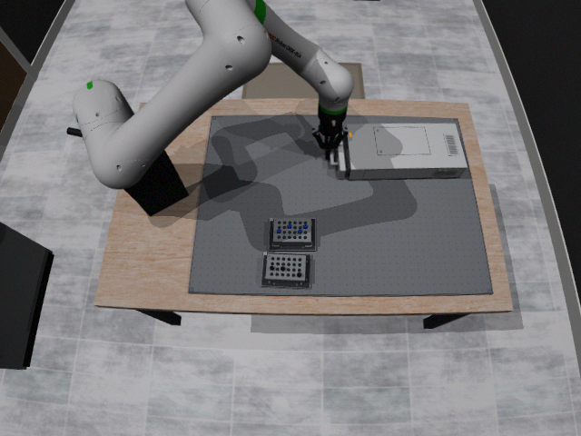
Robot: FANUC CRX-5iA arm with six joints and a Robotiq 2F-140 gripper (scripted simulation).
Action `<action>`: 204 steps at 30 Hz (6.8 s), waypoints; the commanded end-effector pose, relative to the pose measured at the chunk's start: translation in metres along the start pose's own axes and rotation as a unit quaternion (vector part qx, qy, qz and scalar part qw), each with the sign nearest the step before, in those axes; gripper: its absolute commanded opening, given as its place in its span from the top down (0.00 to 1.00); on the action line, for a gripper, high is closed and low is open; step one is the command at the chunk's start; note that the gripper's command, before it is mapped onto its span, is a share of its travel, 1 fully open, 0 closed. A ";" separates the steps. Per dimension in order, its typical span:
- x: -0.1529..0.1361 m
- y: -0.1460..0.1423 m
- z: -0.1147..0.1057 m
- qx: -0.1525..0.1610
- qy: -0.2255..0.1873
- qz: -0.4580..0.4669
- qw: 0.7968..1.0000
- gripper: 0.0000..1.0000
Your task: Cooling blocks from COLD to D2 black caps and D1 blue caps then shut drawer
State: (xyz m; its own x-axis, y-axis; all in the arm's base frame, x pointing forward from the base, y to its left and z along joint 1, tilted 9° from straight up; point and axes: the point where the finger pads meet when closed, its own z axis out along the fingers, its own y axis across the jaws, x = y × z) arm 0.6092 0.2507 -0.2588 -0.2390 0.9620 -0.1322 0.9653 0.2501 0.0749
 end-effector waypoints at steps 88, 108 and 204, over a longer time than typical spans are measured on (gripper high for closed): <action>0.000 0.019 -0.001 -0.001 0.000 0.000 1.000 0.90; 0.000 0.019 -0.001 -0.001 0.000 0.000 1.000 0.90; 0.000 -0.026 -0.056 -0.001 0.000 0.000 1.000 0.90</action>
State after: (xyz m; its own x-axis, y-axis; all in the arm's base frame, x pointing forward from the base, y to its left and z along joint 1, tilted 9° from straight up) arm 0.5780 0.2498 -0.2092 -0.2390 0.9620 -0.1322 0.9653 0.2502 0.0750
